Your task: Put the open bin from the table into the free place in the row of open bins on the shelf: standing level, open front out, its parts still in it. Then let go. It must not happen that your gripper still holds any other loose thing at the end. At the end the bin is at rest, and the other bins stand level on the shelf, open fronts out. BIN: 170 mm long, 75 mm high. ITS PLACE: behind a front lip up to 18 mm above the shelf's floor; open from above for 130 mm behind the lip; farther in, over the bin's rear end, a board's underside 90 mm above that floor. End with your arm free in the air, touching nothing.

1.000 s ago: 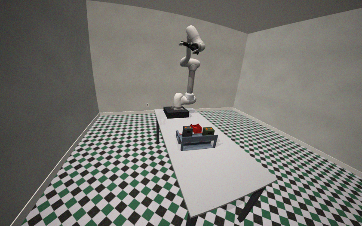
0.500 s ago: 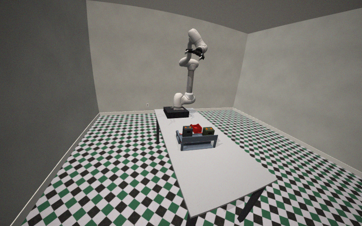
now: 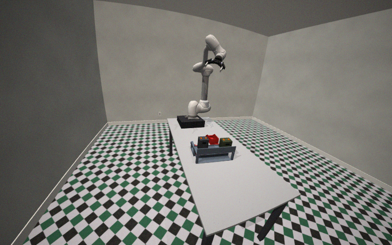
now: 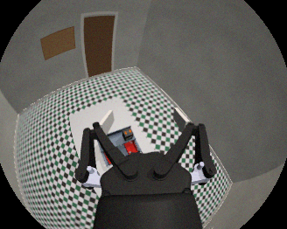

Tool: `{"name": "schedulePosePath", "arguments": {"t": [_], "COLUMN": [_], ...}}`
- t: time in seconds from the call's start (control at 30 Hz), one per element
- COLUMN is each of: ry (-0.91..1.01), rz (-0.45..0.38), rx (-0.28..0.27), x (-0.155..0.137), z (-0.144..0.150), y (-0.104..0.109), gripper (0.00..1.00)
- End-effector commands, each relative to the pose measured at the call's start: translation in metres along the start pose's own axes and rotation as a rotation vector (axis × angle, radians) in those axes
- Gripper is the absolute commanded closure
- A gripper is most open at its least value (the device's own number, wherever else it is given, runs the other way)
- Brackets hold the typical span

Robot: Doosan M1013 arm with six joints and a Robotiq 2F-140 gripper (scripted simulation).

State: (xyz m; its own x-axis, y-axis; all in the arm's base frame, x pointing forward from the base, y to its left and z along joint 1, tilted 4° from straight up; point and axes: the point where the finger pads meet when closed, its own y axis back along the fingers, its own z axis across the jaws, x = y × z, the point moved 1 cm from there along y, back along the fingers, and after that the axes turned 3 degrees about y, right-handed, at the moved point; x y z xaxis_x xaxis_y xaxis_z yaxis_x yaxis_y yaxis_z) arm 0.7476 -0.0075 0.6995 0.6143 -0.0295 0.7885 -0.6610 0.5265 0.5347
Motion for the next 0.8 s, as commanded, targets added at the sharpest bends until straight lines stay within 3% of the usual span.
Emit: {"name": "schedulePosePath", "arguments": {"t": [0.0, 0.77], "ry": [-0.023, -0.097], "rz": [-0.036, -0.206], "rx": [0.027, 0.124], "x": [-0.023, -0.122], "z": [-0.013, -0.06], "y": [0.014, 0.078], "gripper": [0.0, 0.0]}}
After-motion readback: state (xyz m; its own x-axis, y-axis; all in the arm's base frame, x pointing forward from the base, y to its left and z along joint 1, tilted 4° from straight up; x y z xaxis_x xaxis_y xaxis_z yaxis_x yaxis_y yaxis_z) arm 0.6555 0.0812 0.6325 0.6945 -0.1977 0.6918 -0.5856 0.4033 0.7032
